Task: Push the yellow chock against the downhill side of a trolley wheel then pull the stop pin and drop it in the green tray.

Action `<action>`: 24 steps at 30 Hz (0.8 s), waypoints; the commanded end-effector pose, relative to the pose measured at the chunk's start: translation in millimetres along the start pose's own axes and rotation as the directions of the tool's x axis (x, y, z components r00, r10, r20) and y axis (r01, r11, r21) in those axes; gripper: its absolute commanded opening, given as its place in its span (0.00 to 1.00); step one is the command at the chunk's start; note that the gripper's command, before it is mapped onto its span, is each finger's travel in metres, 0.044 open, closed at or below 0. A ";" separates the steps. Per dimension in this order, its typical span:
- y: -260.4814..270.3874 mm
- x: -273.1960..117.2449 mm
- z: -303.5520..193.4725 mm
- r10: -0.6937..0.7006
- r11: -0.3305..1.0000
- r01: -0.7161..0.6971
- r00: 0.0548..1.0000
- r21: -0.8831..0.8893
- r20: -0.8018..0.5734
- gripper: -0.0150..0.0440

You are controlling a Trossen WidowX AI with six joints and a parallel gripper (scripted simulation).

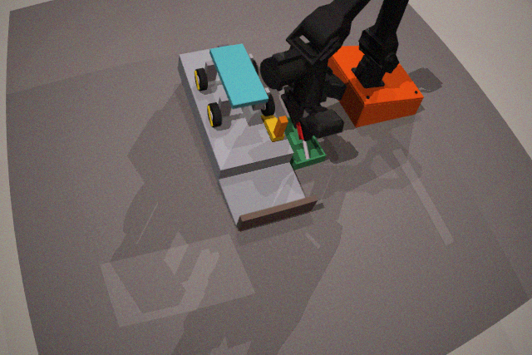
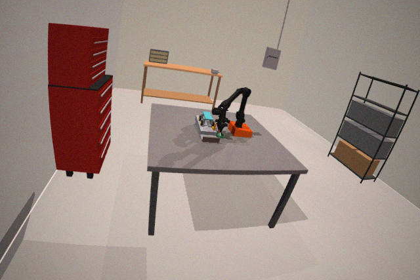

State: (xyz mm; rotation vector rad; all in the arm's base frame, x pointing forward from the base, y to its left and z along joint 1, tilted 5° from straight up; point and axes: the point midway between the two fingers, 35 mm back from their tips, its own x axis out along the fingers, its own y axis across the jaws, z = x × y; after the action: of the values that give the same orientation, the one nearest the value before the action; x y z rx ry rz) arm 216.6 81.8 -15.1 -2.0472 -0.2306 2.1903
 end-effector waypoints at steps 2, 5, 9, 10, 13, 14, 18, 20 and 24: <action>3.2 1.5 0.1 0.000 1.000 0.000 1.000 -0.003 0.000 0.58; 4.4 2.2 0.1 0.000 1.000 0.000 1.000 -0.003 0.000 0.58; 6.6 3.4 0.1 0.000 1.000 0.000 1.000 -0.002 0.000 0.58; 7.1 3.7 0.1 0.000 1.000 0.000 1.000 -0.002 0.000 0.58; 8.5 4.5 0.1 0.000 1.000 0.000 1.000 -0.002 0.000 0.58; 9.0 4.8 0.1 0.000 1.000 0.000 1.000 -0.002 0.000 0.58; 10.8 6.0 0.1 0.000 1.000 0.000 1.000 -0.002 0.000 0.58; 11.7 6.6 0.1 0.001 1.000 -0.001 1.000 -0.002 0.000 0.58; 13.6 7.7 0.1 0.001 1.000 -0.001 1.000 -0.002 0.000 0.58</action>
State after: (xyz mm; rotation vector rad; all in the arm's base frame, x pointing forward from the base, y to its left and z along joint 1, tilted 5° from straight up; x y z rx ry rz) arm 216.3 72.3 -23.5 -2.0467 -0.2310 2.1900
